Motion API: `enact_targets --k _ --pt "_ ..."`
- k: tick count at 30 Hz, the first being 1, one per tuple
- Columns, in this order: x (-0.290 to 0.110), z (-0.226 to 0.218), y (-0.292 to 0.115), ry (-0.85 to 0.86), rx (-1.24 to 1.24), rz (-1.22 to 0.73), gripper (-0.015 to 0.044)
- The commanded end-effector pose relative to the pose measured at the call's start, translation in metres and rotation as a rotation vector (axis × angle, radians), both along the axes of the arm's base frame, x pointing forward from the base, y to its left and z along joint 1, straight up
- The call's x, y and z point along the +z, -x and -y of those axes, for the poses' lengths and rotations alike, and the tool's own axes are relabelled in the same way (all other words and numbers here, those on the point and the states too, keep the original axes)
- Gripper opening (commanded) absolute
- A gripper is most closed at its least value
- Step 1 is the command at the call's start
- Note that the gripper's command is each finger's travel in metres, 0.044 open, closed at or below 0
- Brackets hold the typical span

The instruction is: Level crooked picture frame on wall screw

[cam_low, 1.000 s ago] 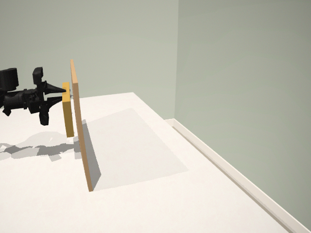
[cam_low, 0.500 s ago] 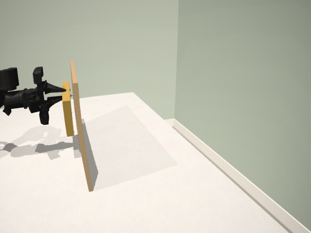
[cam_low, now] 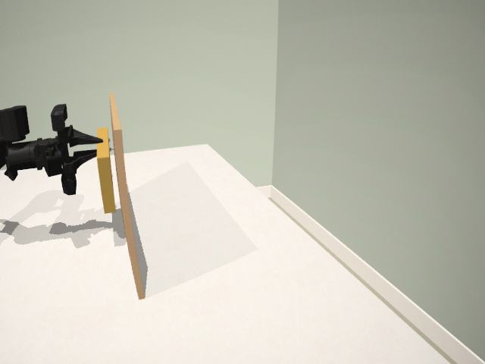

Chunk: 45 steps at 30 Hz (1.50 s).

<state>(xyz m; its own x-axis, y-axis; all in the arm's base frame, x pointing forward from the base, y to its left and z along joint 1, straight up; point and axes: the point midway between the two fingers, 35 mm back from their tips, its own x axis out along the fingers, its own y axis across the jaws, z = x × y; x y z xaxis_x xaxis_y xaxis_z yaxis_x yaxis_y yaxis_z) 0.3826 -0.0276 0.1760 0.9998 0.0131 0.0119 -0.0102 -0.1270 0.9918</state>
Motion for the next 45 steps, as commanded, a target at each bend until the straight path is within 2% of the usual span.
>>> enact_targets --k 1,45 --pt "0.001 0.0 0.0 0.0 -0.004 0.009 0.0" --pt "-0.009 -0.001 0.0 0.017 0.0 0.0 0.0"
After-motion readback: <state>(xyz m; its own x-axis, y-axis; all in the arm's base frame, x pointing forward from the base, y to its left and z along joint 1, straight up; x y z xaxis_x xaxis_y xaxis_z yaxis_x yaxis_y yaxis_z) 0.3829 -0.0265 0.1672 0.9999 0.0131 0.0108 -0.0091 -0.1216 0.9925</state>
